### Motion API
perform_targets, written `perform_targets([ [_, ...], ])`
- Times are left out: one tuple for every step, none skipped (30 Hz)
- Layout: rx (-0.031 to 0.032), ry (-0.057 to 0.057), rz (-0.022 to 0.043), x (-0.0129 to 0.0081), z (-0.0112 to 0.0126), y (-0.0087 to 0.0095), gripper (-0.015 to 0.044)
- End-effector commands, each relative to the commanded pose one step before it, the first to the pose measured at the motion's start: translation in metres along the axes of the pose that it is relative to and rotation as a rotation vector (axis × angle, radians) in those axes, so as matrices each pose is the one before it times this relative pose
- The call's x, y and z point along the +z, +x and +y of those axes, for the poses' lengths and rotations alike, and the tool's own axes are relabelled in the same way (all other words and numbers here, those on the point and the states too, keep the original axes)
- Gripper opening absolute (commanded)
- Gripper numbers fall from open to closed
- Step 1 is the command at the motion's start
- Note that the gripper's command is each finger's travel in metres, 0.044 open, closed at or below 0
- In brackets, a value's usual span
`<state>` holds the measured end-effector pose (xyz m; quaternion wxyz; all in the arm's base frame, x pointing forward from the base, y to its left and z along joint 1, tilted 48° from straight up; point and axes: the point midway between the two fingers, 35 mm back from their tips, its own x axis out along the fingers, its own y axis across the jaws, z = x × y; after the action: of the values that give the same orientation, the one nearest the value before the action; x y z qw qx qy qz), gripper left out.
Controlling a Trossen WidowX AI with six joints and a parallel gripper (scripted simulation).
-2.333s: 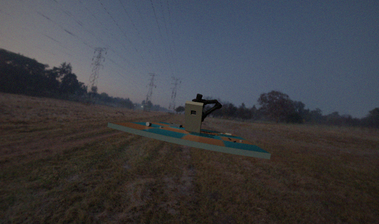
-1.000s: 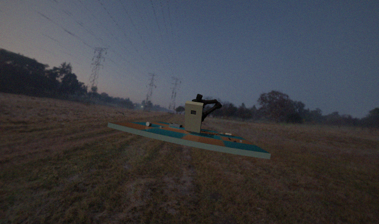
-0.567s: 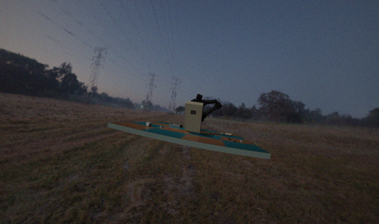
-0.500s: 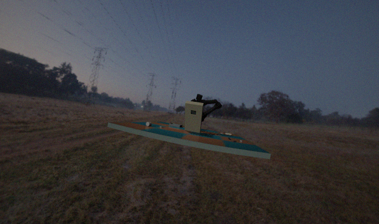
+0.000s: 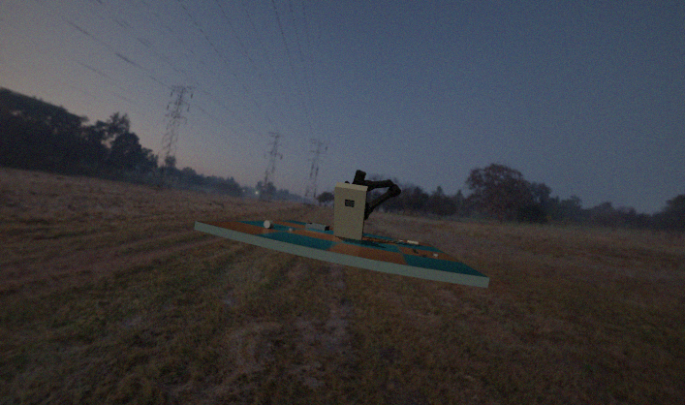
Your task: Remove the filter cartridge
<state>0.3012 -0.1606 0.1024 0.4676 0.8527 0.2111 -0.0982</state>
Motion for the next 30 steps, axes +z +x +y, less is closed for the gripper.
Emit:
perform_targets([
  [-0.00866, 0.143, -0.00027, -0.00056, -0.0007, 0.00474, 0.0],
  [0.0, 0.0349, 0.0, 0.0, 0.0, -0.00004, 0.0],
  [0.0, 0.0349, 0.0, 0.0, 0.0, -0.00004, 0.0],
  [0.0, 0.0349, 0.0, 0.0, 0.0, -0.00004, 0.0],
  [0.0, 0.0349, 0.0, 0.0, 0.0, -0.00004, 0.0],
  [0.0, 0.0349, 0.0, 0.0, 0.0, -0.00004, 0.0],
  [0.0, 0.0349, 0.0, 0.0, 0.0, -0.00004, 0.0],
  [0.0, 0.0349, 0.0, 0.0, 0.0, -0.00004, 0.0],
  [0.0, 0.0349, 0.0, 0.0, 0.0, -0.00004, 0.0],
  [0.0, 0.0349, 0.0, 0.0, 0.0, -0.00004, 0.0],
  [0.0, 0.0349, 0.0, 0.0, 0.0, -0.00004, 0.0],
  [0.0, 0.0349, 0.0, 0.0, 0.0, -0.00004, 0.0],
  [0.0, 0.0349, 0.0, 0.0, 0.0, -0.00004, 0.0],
  [0.0, 0.0349, 0.0, 0.0, 0.0, -0.00004, 0.0],
  [0.0, 0.0349, 0.0, 0.0, 0.0, -0.00004, 0.0],
  [0.0, 0.0337, 0.0, 0.0, 0.0, -0.00005, 0.0],
  [0.0, 0.0337, 0.0, 0.0, 0.0, -0.00005, 0.0],
  [0.0, 0.0337, 0.0, 0.0, 0.0, -0.00005, 0.0],
  [0.0, 0.0336, 0.0, -0.00001, -0.00001, -0.00009, 0.0],
  [0.0, -0.0047, 0.0, 0.0, 0.0, 0.00004, 0.0],
  [0.00001, -0.0141, 0.00001, -0.00001, 0.0, 0.00011, 0.0],
  [0.00001, -0.0235, 0.00002, -0.00001, -0.00001, 0.00019, 0.0],
  [-0.00025, -0.0007, -0.00066, 0.00019, 0.0001, -0.00058, 0.0],
  [-0.00075, -0.0022, -0.00191, 0.00054, 0.00029, -0.00175, 0.0],
  [-0.00123, -0.0036, -0.00296, 0.00086, 0.00043, -0.00293, 0.0],
  [-0.00136, -0.004, -0.00306, 0.00091, 0.00043, -0.0034, 0.0],
  [-0.0014, -0.0042, -0.00291, 0.00089, 0.00039, -0.00373, 0.0],
  [-0.0013, -0.0041, -0.00248, 0.00079, 0.00031, -0.00376, 0.0],
  [-0.00118, -0.004, -0.00206, 0.00068, 0.00023, -0.00378, 0.0],
  [-0.00104, -0.0039, -0.00165, 0.00058, 0.00016, -0.00381, 0.0],
])
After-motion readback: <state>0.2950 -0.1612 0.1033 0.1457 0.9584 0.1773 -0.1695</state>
